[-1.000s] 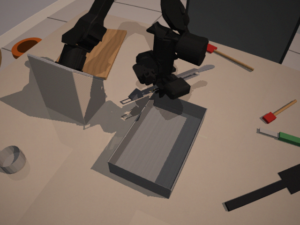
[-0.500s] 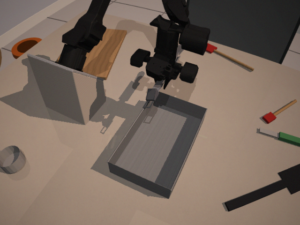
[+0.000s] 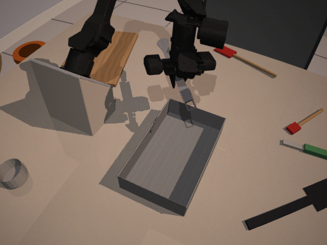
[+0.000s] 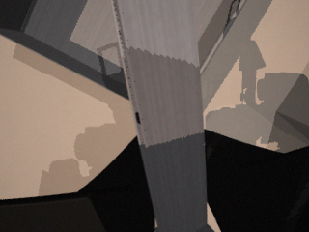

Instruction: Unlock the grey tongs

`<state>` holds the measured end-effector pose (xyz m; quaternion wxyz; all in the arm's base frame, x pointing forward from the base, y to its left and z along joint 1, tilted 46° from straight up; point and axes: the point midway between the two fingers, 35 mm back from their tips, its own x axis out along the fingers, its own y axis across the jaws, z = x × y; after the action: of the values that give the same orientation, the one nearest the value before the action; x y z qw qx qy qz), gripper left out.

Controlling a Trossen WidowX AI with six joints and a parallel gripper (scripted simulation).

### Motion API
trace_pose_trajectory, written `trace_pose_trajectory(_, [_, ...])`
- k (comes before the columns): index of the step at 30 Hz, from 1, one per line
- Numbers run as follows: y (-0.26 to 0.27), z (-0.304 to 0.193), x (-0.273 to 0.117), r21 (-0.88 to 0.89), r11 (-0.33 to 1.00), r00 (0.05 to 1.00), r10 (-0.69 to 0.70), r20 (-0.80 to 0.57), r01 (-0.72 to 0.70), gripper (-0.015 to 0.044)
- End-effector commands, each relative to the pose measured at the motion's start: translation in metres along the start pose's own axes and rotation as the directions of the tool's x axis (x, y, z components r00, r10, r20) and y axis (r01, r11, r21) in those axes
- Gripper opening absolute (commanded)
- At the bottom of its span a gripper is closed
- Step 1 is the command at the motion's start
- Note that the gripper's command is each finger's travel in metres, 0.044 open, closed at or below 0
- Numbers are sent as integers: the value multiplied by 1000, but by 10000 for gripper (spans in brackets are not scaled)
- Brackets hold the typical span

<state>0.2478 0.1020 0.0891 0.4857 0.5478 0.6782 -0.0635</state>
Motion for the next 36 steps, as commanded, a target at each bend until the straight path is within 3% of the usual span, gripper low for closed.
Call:
trace_pose_trajectory(1, [2,-7,-2,-156,988,1000,-2,5,3,-150])
trace_pose_trajectory(8, [5,-21,-5,-434,901,1000,-2,10,7,-150])
trace_pose_trajectory(16, [8,-37,-9,-705,709,1000,-1,11,8,-150])
trace_pose_trajectory(26, [10,-57,-14,-932,362,1000,4,10,8,-150])
trace_pose_trajectory(36, [10,-78,-19,-999,-45,1000,9,7,7,-150])
